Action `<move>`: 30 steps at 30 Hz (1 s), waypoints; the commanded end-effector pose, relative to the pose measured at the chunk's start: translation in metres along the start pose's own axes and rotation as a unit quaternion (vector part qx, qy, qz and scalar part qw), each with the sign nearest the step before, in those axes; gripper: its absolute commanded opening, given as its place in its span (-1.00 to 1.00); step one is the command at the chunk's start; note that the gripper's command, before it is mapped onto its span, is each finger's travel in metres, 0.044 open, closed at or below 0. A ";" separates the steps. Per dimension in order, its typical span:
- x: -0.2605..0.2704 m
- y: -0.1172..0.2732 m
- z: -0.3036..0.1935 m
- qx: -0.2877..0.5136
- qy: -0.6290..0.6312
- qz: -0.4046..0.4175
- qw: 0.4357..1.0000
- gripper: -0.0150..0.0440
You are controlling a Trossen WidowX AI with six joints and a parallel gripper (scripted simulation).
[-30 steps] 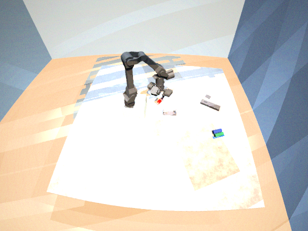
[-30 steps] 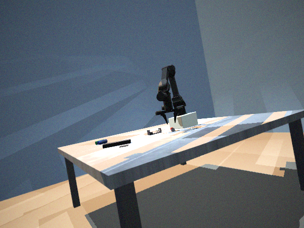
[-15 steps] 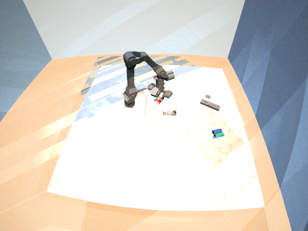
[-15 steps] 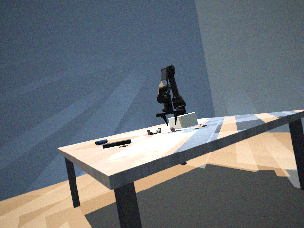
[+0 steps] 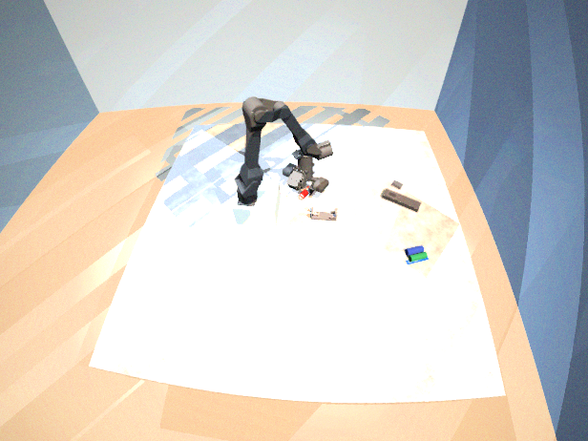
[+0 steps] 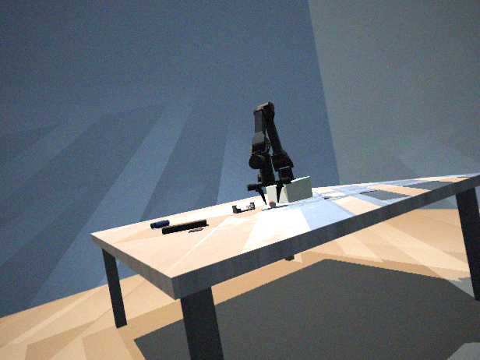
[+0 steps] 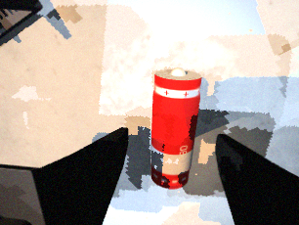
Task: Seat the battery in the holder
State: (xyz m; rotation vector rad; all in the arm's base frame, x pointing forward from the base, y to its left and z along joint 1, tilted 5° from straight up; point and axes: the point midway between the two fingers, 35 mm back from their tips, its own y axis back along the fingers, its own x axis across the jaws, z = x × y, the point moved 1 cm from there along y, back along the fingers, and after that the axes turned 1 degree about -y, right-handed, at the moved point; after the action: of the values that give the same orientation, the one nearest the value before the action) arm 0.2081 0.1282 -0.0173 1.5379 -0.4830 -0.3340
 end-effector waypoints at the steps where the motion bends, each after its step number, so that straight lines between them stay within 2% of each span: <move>1: -0.001 -0.007 0.002 -0.004 0.001 0.000 1.000 0.34; 6: -0.001 -0.013 0.003 -0.004 0.001 0.000 1.000 0.34; 11: -0.001 -0.013 0.003 -0.004 0.001 0.000 1.000 -0.11; 15: -0.001 -0.013 0.003 -0.004 0.001 0.000 1.000 -0.20; 20: -0.001 -0.011 0.003 -0.004 0.001 0.000 1.000 -0.21; 27: 0.000 0.033 0.002 -0.004 0.001 0.000 1.000 -0.21; 30: -0.001 0.038 0.002 -0.004 0.001 0.000 1.000 -0.21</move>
State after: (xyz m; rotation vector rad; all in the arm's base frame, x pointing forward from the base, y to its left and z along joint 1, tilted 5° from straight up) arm 0.2048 0.1279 0.0139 1.5355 -0.4770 -0.3284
